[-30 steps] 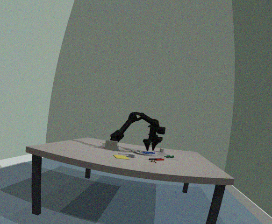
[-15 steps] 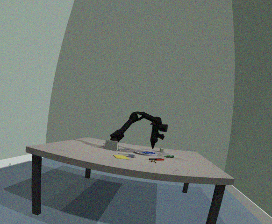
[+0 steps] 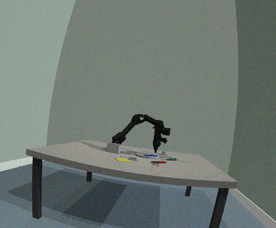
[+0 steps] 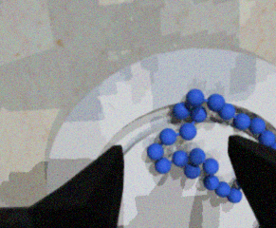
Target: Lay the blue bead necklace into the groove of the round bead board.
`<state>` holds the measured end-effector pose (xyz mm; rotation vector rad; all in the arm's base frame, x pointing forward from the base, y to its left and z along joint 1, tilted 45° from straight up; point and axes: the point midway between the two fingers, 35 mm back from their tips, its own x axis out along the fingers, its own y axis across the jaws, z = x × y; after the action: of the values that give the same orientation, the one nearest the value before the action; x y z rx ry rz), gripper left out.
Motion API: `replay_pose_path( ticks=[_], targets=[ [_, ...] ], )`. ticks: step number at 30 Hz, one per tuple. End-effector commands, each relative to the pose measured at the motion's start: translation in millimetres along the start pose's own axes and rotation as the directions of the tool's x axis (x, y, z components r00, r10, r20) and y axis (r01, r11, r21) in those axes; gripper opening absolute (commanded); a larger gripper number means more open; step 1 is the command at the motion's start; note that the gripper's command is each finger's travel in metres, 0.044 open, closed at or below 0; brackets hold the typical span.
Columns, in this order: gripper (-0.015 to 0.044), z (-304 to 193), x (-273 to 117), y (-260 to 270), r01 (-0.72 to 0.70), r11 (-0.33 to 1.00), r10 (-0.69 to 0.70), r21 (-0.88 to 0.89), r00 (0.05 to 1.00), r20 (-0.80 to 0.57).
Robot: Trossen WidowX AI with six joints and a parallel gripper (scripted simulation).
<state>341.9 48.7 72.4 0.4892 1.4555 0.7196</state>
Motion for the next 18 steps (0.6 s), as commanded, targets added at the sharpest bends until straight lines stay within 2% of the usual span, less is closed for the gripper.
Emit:
replay_pose_path(
  ticks=[1, 18],
  targets=[
    [0.0250, -3, 8, 1, -0.006, 1.000, 0.006, 0.007, 1.000, -0.010],
    [0.0250, -5, 27, 2, -0.008, 1.000, 0.008, 0.010, 1.000, -0.017]
  ],
)
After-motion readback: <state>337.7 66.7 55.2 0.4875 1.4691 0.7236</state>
